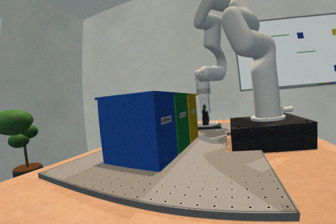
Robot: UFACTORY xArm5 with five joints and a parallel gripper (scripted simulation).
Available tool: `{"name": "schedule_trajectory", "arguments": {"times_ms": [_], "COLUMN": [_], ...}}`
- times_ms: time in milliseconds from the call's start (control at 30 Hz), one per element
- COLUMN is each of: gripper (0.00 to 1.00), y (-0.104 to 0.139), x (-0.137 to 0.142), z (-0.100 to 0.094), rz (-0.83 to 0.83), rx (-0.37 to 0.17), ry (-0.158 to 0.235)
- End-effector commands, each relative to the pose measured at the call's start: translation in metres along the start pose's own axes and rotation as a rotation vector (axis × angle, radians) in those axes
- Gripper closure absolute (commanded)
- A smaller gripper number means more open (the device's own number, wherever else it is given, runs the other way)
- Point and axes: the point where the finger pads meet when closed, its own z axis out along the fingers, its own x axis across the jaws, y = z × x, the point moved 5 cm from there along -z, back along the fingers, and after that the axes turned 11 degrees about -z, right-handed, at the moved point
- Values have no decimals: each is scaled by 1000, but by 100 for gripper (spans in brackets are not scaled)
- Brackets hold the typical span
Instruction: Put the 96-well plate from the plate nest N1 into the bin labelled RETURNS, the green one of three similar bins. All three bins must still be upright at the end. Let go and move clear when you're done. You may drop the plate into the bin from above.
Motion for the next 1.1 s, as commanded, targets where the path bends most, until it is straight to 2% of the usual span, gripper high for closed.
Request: {"name": "schedule_trajectory", "arguments": {"times_ms": [0, 1067], "gripper": [100, 100], "y": [-1, 0], "x": [1, 1], "z": [-1, -5], "rz": [0, 0], "rx": [2, 2], "ry": [3, 3]}}
